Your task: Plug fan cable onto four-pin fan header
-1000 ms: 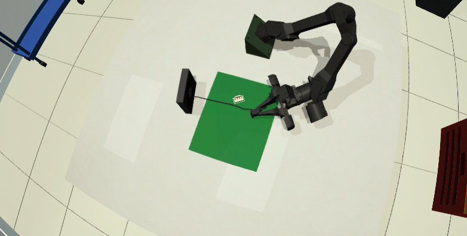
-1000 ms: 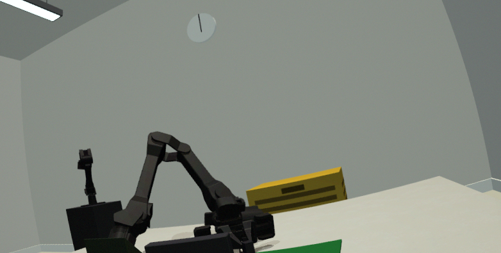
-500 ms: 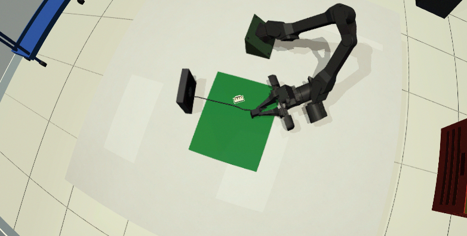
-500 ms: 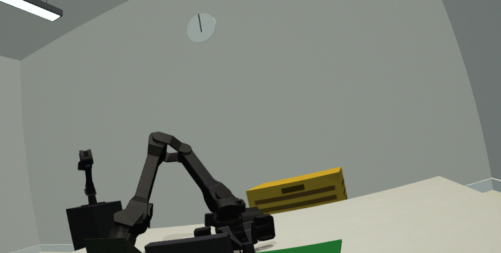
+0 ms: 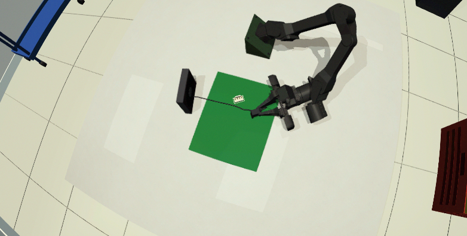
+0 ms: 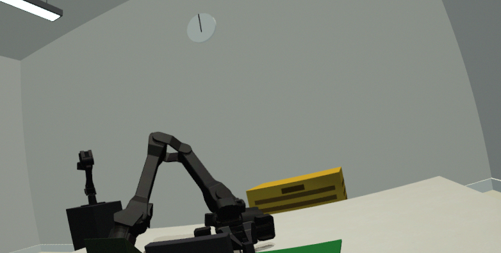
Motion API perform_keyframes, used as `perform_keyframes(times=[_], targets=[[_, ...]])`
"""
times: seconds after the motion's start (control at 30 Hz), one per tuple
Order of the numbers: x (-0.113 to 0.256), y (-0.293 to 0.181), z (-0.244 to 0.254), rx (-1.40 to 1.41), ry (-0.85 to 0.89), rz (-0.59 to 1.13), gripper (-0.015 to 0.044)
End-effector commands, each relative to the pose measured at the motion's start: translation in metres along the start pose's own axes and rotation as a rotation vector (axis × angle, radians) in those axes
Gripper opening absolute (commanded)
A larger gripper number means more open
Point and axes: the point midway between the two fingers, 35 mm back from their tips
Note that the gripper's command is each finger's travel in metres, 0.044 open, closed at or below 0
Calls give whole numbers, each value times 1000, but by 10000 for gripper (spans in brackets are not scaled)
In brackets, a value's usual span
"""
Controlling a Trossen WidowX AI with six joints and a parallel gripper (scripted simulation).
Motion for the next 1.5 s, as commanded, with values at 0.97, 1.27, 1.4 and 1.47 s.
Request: perform_keyframes(times=[0.97, 1.27, 1.4, 1.47], targets=[[0, 0, 0, 0, 0, 0, 140], [0, 0, 0, 0, 0, 0, 140], [0, 0, 0, 0, 0, 0, 140], [0, 0, 0, 0, 0, 0, 140]])
Point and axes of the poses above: the point midway between the two fingers, 35 mm back from their tips, its own x axis back along the fingers, its own z axis across the jaws, y = z × x, and after that the axes turned 7 degrees about x, right-handed
